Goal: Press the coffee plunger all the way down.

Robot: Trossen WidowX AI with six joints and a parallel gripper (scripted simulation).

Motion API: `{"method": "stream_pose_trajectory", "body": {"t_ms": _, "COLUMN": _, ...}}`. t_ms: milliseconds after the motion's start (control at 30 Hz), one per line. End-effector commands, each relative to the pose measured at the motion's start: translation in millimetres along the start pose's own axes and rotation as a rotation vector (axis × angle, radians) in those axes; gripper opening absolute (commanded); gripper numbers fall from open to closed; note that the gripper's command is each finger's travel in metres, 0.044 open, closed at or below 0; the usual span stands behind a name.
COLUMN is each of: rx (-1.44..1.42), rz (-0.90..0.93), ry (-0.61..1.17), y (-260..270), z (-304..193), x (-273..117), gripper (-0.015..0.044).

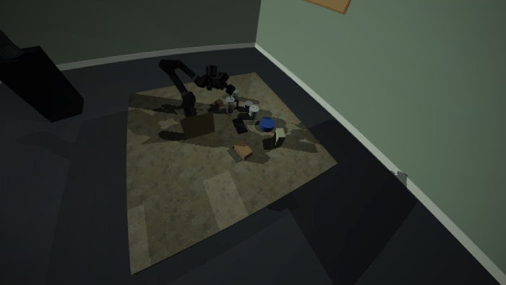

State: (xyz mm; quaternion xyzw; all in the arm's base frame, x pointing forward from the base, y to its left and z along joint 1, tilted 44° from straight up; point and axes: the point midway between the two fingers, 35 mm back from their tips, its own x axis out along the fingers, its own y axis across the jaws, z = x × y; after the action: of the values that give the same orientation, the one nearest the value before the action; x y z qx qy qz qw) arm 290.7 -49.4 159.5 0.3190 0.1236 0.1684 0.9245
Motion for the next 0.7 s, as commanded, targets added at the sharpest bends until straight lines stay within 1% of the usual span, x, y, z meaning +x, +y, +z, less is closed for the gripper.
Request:
{"method": "stream_pose_trajectory", "body": {"t_ms": 0, "rx": 0.010, "rz": -0.003, "ry": 0.003, "y": -1.7, "z": -1.9, "x": 1.7, "gripper": 0.0361}}
{"method": "stream_pose_trajectory", "body": {"t_ms": 267, "rx": 0.010, "rz": -0.003, "ry": 0.003, "y": -1.7, "z": -1.9, "x": 1.7, "gripper": 0.0151}}
{"method": "stream_pose_trajectory", "body": {"t_ms": 467, "rx": 0.010, "rz": -0.003, "ry": 0.003, "y": -1.7, "z": -1.9, "x": 1.7, "gripper": 0.0115}}
{"method": "stream_pose_trajectory", "body": {"t_ms": 667, "rx": 0.010, "rz": -0.004, "ry": 0.004, "y": -1.9, "z": -2.5, "x": 2.3, "gripper": 0.0115}}
